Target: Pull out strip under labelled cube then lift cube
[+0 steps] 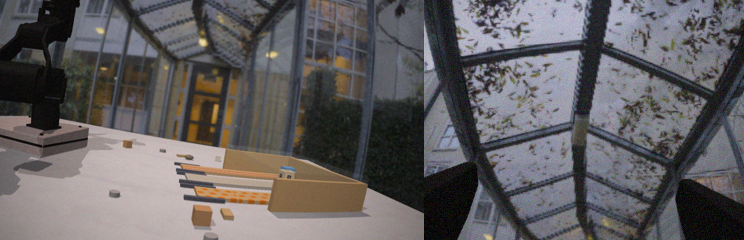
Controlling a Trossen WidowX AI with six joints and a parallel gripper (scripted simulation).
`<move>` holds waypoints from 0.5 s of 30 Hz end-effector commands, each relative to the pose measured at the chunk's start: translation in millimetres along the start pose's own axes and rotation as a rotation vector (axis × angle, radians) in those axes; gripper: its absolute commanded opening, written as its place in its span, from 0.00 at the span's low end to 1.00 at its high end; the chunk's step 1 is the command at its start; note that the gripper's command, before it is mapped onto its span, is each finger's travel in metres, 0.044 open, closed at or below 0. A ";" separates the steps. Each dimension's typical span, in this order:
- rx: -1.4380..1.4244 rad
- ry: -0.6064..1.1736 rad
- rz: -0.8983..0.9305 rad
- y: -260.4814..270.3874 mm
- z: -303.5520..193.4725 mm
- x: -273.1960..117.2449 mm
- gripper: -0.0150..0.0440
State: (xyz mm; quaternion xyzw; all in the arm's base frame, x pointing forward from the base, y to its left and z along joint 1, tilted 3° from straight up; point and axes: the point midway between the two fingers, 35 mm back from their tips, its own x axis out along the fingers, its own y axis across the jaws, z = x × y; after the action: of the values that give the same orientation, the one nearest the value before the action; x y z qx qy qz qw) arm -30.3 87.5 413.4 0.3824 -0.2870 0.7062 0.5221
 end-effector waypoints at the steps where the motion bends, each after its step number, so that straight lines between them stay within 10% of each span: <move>1: -0.007 0.007 -0.003 -0.3 -1.4 0.7 0.93; 15: -0.445 0.553 -0.398 -104.0 -101.8 11.0 0.93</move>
State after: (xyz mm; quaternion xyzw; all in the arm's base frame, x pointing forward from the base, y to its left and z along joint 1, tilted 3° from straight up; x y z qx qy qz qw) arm 12.3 184.5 381.5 0.1596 -0.2387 0.6280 0.7233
